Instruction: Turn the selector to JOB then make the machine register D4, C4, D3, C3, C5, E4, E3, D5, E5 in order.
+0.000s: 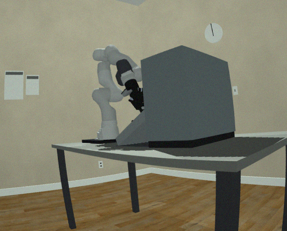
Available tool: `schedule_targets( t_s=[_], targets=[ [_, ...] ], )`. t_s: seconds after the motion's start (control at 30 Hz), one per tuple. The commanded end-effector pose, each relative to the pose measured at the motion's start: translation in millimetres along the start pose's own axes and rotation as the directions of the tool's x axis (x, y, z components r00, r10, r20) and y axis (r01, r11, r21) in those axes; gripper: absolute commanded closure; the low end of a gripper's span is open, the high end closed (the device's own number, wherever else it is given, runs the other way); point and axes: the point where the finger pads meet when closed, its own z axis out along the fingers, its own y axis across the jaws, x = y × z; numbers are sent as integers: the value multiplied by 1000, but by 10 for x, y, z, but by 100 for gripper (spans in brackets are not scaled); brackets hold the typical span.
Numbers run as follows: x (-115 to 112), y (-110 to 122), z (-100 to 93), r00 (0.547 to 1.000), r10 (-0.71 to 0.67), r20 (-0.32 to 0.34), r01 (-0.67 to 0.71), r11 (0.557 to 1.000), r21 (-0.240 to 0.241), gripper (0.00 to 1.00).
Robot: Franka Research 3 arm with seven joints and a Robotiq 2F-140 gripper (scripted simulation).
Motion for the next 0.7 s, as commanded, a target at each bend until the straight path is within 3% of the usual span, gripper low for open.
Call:
schedule_targets(
  t_s=[0.0,0.67],
  targets=[
    [6,-9,8,1000,-10,-1,10,1000,6,90],
    [7,-10,211,1000,-10,-1,10,1000,6,90]
  ],
)
